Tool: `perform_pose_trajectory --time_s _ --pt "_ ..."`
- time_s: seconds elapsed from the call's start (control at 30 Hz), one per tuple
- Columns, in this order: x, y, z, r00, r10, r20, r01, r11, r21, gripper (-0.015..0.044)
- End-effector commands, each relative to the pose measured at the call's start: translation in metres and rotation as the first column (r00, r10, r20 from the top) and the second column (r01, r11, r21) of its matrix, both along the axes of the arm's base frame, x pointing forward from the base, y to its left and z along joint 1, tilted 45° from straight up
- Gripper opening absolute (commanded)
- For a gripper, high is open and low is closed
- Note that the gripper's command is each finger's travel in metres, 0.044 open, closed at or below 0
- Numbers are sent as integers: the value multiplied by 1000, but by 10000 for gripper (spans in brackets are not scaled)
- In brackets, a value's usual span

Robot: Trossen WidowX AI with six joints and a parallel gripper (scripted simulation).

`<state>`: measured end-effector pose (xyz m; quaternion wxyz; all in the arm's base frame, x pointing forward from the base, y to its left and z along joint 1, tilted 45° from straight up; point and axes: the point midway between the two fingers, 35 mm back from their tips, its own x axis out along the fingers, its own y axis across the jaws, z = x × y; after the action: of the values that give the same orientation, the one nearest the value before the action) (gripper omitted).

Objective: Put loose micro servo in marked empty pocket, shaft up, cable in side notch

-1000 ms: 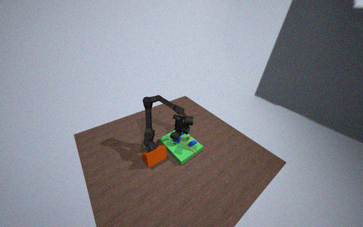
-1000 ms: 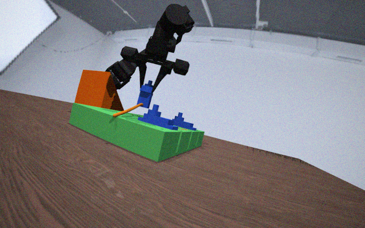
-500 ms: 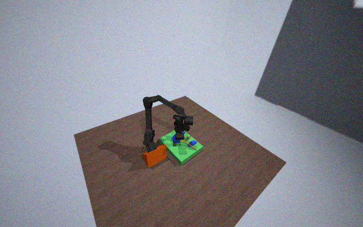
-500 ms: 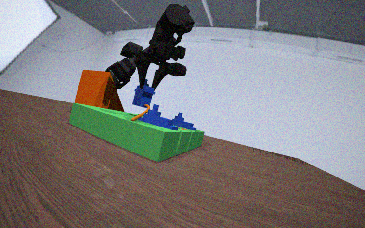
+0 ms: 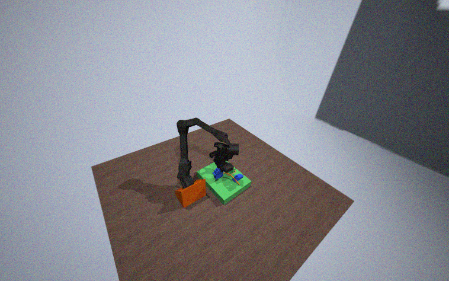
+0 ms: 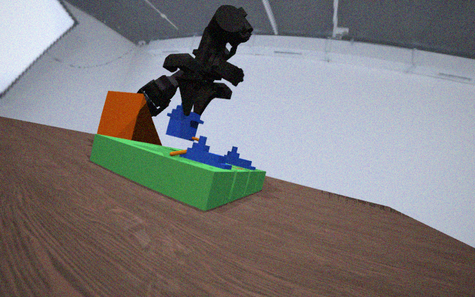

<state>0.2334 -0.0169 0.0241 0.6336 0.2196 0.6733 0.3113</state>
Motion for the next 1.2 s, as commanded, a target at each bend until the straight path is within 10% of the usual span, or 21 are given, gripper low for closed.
perform_pose_trajectory --time_s 0.0,1.17 --pt "0 0 1 998 46 52 -47 999 9 0" --pt "108 21 8 997 47 61 -48 999 10 0"
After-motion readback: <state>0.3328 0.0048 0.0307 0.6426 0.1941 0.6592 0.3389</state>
